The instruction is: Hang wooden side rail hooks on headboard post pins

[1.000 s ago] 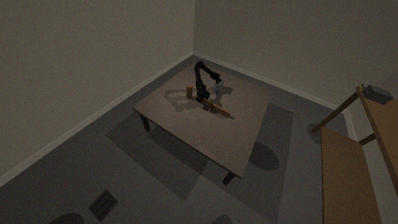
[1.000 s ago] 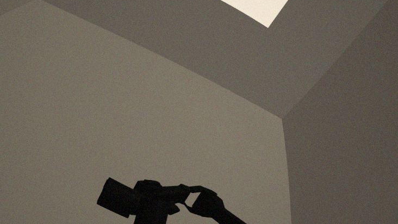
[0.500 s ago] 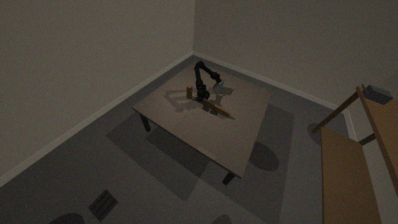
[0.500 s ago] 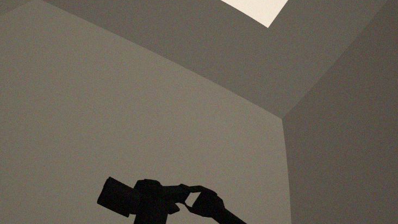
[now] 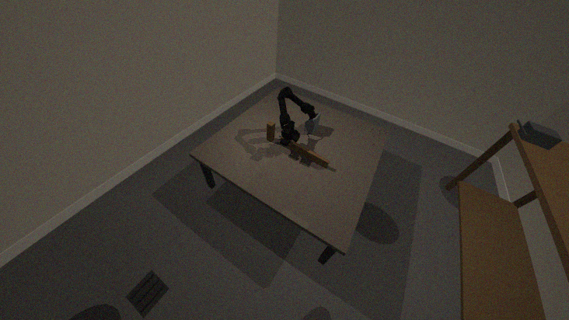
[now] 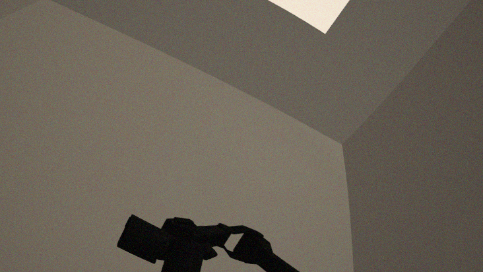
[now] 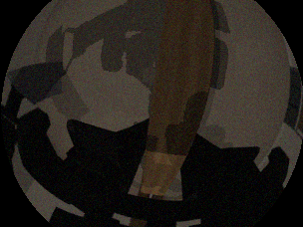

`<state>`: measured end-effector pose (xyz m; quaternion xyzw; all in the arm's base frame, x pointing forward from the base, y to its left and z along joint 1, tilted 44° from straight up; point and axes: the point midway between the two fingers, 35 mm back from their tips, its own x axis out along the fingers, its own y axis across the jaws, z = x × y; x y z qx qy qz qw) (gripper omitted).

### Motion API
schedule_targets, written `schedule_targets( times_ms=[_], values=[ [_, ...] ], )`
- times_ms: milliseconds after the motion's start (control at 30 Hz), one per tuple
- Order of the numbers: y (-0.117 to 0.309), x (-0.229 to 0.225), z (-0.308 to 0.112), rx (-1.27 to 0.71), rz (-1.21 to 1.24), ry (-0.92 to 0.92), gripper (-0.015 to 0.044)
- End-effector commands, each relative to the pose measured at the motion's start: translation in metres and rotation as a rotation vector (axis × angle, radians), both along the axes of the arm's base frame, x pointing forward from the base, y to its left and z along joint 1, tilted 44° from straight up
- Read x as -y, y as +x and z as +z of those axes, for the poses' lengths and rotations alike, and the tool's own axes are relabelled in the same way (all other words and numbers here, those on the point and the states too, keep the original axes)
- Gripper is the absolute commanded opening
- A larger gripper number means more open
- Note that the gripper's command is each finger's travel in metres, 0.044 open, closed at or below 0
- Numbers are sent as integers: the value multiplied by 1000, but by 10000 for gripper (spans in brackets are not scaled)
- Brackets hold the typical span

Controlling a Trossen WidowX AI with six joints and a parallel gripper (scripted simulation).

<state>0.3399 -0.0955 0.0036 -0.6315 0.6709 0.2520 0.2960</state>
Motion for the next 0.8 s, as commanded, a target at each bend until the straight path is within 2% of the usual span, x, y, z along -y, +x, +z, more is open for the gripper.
schedule_targets(
  times_ms=[0,767],
  values=[
    [5,0,3,19,1,2,0],
    [7,2,5,19,1,2,0]
  ],
)
